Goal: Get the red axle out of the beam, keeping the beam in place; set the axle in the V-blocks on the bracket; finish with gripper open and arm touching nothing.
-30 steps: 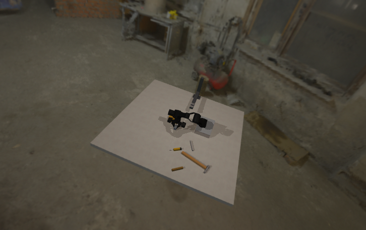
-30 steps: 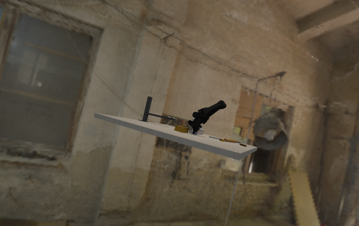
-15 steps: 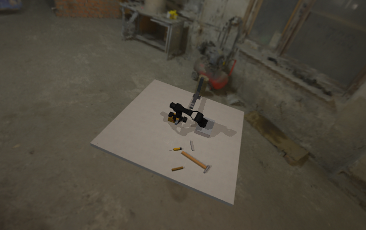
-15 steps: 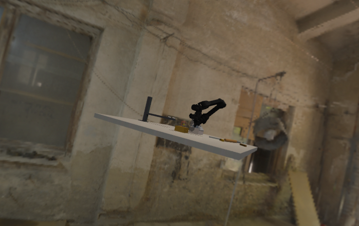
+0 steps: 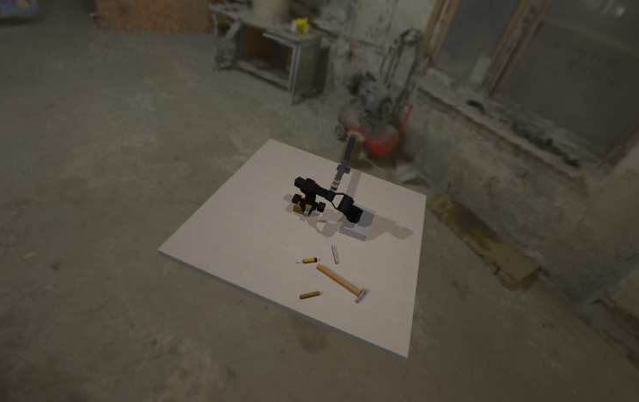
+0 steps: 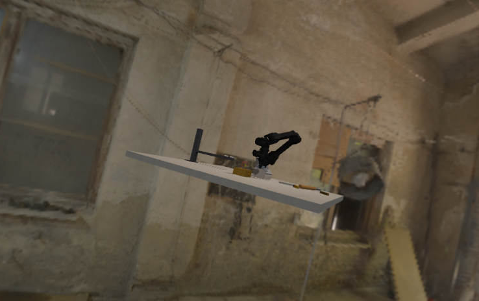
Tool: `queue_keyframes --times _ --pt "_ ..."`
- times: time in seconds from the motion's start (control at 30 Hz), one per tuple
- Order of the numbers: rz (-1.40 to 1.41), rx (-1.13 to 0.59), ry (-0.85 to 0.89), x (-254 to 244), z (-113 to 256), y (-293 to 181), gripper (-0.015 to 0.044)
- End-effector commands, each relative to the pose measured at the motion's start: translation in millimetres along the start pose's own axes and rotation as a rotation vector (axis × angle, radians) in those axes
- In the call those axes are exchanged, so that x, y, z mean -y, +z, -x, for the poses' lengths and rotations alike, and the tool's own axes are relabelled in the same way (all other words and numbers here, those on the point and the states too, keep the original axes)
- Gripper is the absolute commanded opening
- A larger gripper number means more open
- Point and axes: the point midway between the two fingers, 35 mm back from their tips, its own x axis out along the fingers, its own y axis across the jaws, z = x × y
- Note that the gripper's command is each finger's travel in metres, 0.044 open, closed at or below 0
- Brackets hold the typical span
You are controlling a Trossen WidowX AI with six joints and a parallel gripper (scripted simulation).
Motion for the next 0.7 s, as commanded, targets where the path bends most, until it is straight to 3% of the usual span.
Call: queue_keyframes --times 0.0,0.23,0.67 --pt "0.001 0.002 0.005 -16 3 -3 0.0000" --pt "0.004 0.002 0.006 -41 3 -7 0.0000" --pt "0.004 0.003 0.006 -43 -12 -7 0.0000"
